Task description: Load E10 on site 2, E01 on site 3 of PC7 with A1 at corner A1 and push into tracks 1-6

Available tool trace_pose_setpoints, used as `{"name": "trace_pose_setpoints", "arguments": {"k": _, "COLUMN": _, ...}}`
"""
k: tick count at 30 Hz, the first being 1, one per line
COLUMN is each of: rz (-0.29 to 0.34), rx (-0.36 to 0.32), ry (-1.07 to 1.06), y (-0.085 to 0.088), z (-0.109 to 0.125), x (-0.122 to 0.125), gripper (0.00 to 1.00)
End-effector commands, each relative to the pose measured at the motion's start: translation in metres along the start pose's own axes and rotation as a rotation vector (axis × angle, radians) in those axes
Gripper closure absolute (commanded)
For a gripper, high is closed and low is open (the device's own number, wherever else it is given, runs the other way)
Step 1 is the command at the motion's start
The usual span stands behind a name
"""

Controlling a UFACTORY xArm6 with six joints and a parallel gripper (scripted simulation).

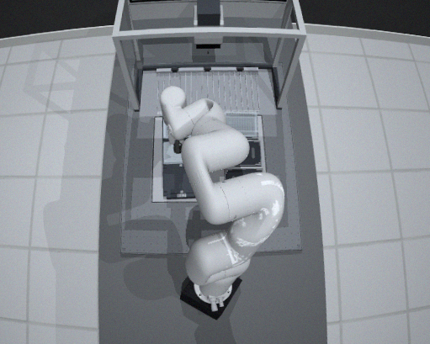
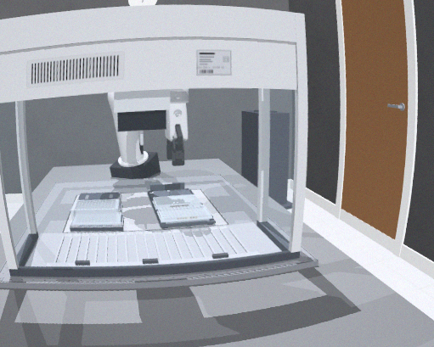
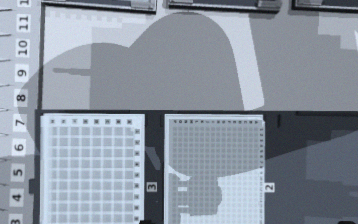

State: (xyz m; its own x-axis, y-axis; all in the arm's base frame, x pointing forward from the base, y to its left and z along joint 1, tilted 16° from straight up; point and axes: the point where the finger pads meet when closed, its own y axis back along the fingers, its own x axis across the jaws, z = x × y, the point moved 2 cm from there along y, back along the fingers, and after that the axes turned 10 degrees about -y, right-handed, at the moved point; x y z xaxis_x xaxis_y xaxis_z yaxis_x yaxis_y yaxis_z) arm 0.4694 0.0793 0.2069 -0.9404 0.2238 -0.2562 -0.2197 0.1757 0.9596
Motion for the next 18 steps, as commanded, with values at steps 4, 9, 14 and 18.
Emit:
{"name": "trace_pose_setpoints", "arguments": {"k": 4, "rz": -0.003, "rx": -0.002, "ry": 0.0, "y": 0.002, "z": 0.0, "x": -0.001, "gripper": 0.0}}
{"name": "trace_pose_setpoints", "arguments": {"k": 9, "rz": -0.003, "rx": -0.002, "ry": 0.0, "y": 0.002, "z": 0.0, "x": -0.001, "gripper": 0.0}}
{"name": "trace_pose_setpoints", "arguments": {"k": 14, "rz": -0.003, "rx": -0.002, "ry": -0.035, "y": -0.001, "z": -0.024, "x": -0.004, "gripper": 0.0}}
{"name": "trace_pose_setpoints", "arguments": {"k": 18, "rz": -0.003, "rx": -0.001, "ry": -0.035, "y": -0.002, "z": -0.034, "x": -0.005, "gripper": 0.0}}
